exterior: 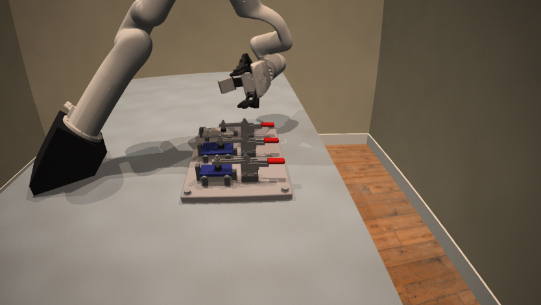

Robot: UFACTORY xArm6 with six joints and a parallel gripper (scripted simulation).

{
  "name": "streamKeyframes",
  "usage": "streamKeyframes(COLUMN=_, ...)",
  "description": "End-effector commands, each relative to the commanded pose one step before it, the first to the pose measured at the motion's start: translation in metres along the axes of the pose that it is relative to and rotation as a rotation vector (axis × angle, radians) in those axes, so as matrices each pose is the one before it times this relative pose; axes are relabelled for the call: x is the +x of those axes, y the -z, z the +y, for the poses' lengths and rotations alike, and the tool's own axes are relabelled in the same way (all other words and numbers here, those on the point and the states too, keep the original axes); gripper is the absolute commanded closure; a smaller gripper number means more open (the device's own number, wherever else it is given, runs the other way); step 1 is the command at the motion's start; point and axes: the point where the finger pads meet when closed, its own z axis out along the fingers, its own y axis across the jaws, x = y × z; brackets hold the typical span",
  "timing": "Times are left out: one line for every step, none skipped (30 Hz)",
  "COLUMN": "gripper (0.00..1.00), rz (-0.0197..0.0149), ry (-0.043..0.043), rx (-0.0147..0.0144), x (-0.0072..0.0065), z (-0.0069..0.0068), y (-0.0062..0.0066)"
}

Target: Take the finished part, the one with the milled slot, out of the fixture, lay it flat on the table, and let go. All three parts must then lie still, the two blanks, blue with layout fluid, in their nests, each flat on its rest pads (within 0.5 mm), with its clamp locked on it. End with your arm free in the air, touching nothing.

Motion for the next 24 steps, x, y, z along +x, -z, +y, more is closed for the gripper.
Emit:
streamKeyframes(gripper=0.00, rz=0.00028, ry=-0.00181, rx=-0.00236, x=-0.00052, z=-0.00051, y=0.00070)
streamKeyframes(gripper=0.00, rz=0.00000, ry=0.00000, rx=0.00000, x=0.00000, z=0.00000, y=0.00000)
streamKeyframes(gripper=0.00, rz=0.00000, ry=0.00000, rx=0.00000, x=0.00000, z=0.00000, y=0.00000)
streamKeyframes(gripper=0.00, rz=0.00000, ry=0.00000, rx=0.00000, x=0.00000, z=0.00000, y=0.00000)
streamKeyframes(gripper=0.00, rz=0.00000, ry=0.00000, rx=0.00000, x=0.00000, z=0.00000, y=0.00000)
streamKeyframes(gripper=0.00, rz=0.00000, ry=0.00000, rx=0.00000, x=0.00000, z=0.00000, y=0.00000)
streamKeyframes(gripper=0.00, rz=0.00000, ry=0.00000, rx=0.00000, x=0.00000, z=0.00000, y=0.00000)
streamKeyframes(gripper=0.00, rz=0.00000, ry=0.00000, rx=0.00000, x=0.00000, z=0.00000, y=0.00000)
streamKeyframes(gripper=0.00, rz=0.00000, ry=0.00000, rx=0.00000, x=0.00000, z=0.00000, y=0.00000)
streamKeyframes(gripper=0.00, rz=0.00000, ry=0.00000, rx=0.00000, x=0.00000, z=0.00000, y=0.00000)
streamKeyframes(gripper=0.00, rz=0.00000, ry=0.00000, rx=0.00000, x=0.00000, z=0.00000, y=0.00000)
streamKeyframes(gripper=0.00, rz=0.00000, ry=0.00000, rx=0.00000, x=0.00000, z=0.00000, y=0.00000)
streamKeyframes(gripper=0.00, rz=0.00000, ry=0.00000, rx=0.00000, x=0.00000, z=0.00000, y=0.00000)
streamKeyframes(gripper=0.00, rz=0.00000, ry=0.00000, rx=0.00000, x=0.00000, z=0.00000, y=0.00000)
streamKeyframes(gripper=0.00, rz=0.00000, ry=0.00000, rx=0.00000, x=0.00000, z=0.00000, y=0.00000)
streamKeyframes(gripper=0.00, rz=0.00000, ry=0.00000, rx=0.00000, x=0.00000, z=0.00000, y=0.00000)
streamKeyframes(gripper=0.00, rz=0.00000, ry=0.00000, rx=0.00000, x=0.00000, z=0.00000, y=0.00000)
streamKeyframes(gripper=0.00, rz=0.00030, ry=-0.00024, rx=-0.00043, x=0.00003, z=-0.00004, y=0.00000)
streamKeyframes(gripper=0.00, rz=0.00198, ry=-0.00157, rx=-0.00286, x=0.00023, z=-0.00029, y=0.00000)
streamKeyframes(gripper=0.00, rz=0.00502, ry=-0.00398, rx=-0.00726, x=0.00058, z=-0.00073, y=0.00000)
streamKeyframes(gripper=0.00, rz=0.00910, ry=-0.00725, rx=-0.01314, x=0.00105, z=-0.00131, y=0.00003)
streamKeyframes(gripper=0.00, rz=0.01391, ry=-0.01117, rx=-0.02008, x=0.00162, z=-0.00198, y=0.00010)
streamKeyframes(gripper=0.00, rz=0.01919, ry=-0.01557, rx=-0.02767, x=0.00226, z=-0.00268, y=0.00027)
streamKeyframes(gripper=0.00, rz=0.02468, ry=-0.02028, rx=-0.03554, x=0.00293, z=-0.00336, y=0.00055)
